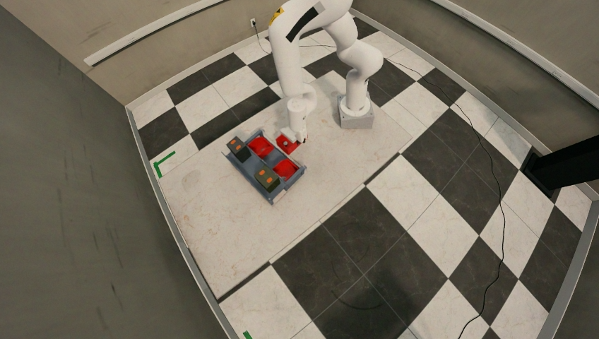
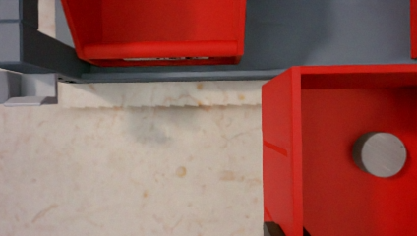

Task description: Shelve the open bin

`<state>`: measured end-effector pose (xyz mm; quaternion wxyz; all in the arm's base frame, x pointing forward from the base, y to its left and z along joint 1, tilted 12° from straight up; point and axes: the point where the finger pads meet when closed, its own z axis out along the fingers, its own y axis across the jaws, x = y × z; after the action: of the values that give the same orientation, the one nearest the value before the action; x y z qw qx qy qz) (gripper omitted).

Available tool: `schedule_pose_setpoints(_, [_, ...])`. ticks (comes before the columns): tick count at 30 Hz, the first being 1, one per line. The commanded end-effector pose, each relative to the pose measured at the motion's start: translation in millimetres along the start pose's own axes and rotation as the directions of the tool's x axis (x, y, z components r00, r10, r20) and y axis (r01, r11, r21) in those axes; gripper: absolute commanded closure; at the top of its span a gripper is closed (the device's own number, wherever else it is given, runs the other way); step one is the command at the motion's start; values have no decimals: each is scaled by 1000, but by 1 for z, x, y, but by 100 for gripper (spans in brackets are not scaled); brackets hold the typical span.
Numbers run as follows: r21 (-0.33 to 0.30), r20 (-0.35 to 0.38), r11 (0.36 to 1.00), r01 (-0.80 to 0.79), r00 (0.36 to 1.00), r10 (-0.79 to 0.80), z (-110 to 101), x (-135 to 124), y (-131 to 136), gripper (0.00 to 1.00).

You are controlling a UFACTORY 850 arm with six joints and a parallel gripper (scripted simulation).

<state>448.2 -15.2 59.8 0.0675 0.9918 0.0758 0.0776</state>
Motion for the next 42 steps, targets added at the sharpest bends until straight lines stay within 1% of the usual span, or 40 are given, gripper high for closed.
schedule_pose_setpoints(1, [0, -2, 1000, 0, 1000, 0, 0, 1, 0, 100])
schedule_pose_setpoints(8, [0, -2, 1000, 0, 1000, 0, 0, 1, 0, 100])
schedule_pose_setpoints(13, [0, -2, 1000, 0, 1000, 0, 8, -5, 0, 100])
schedule_pose_setpoints(25, [0, -2, 1000, 0, 1000, 0, 8, -5, 0, 100])
schedule_pose_setpoints(30, [0, -2, 1000, 0, 1000, 0, 16, -11, 0, 100])
schedule_pose_setpoints(42, [0, -2, 1000, 0, 1000, 0, 16, -11, 0, 100])
